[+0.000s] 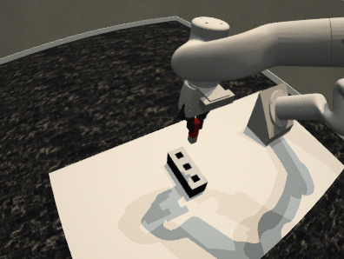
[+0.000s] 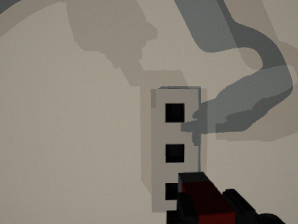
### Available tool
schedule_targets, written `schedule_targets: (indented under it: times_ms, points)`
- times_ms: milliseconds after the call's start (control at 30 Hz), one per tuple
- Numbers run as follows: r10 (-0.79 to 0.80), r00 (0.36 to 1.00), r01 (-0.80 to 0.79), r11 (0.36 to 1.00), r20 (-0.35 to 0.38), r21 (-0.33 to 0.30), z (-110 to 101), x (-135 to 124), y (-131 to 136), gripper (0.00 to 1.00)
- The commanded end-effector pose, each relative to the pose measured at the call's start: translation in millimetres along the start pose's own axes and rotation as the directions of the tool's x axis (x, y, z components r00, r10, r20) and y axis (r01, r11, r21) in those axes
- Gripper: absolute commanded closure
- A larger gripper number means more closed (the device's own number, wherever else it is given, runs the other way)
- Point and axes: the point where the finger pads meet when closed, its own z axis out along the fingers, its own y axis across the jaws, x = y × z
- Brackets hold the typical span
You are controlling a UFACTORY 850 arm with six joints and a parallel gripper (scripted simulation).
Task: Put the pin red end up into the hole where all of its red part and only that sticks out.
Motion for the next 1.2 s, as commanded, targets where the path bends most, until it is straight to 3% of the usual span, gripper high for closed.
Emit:
schedule_targets:
  times_ms: [0,267,300,367,433,467,833,867,1167]
  points:
    - [0.003,1.000,-0.003,1.000,0.001,-0.002,-0.6,-0.2,-0.7,1.00]
    - [0.003,1.000,-0.003,1.000,0.001,-0.002,-0.6,-0.2,-0.7,1.00]
    - [0.004,1.000,-0.004,1.000,0.001,-0.002,69.5,-0.6,0.0,1.00]
    - [0.004,1.000,-0.004,1.000,0.001,-0.002,75.7,-0.8,0.3,1.00]
    - [0.004,1.000,-0.004,1.000,0.001,-0.002,112.3,-0.7,0.3,1.00]
    - [0.004,1.000,-0.004,1.000,0.001,-0.002,120.5,-0.7,0.6,1.00]
    - [0.004,1.000,-0.004,1.000,0.001,-0.002,120.5,-0.7,0.6,1.00]
    - [0.004,1.000,-0.004,1.000,0.001,-0.003,140.2,0.5,1.1,1.00]
    - [0.004,1.000,-0.004,1.000,0.001,-0.003,140.2,0.5,1.1,1.00]
